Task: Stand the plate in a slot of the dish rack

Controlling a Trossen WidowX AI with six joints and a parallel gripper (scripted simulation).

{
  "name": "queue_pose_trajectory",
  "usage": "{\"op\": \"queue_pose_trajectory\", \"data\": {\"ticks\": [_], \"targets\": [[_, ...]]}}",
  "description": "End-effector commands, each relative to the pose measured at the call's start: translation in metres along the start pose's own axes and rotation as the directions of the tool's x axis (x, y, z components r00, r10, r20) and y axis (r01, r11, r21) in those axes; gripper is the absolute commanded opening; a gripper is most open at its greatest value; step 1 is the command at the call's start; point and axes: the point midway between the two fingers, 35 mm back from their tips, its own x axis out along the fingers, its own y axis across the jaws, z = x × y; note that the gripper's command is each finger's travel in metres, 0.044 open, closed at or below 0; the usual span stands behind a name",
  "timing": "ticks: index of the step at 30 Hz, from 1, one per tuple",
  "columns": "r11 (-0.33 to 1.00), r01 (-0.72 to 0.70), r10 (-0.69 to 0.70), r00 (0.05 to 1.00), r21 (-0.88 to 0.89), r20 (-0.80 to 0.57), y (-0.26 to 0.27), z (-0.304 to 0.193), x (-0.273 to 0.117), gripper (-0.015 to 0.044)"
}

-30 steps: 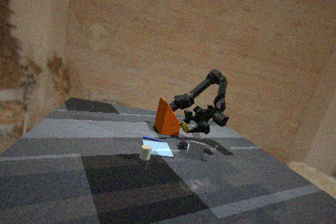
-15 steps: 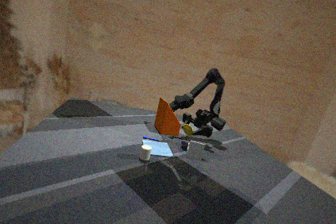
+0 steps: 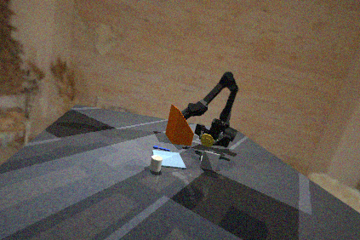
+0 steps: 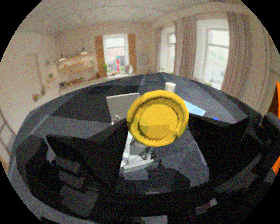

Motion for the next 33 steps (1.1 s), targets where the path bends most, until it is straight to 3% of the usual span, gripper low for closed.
{"op": "queue_pose_trajectory", "data": {"ticks": [1, 14, 33], "targets": [[0.998, -0.067, 0.067, 0.997, 0.005, 0.044, 0.002, 0.000, -0.006, 0.0000], [0.957, -0.288, 0.280, 0.947, 0.026, 0.160, 0.010, -0.001, -0.031, 0.0000], [0.957, -0.289, 0.281, 0.946, 0.025, 0.158, 0.015, -0.014, -0.021, 0.0000]]}}
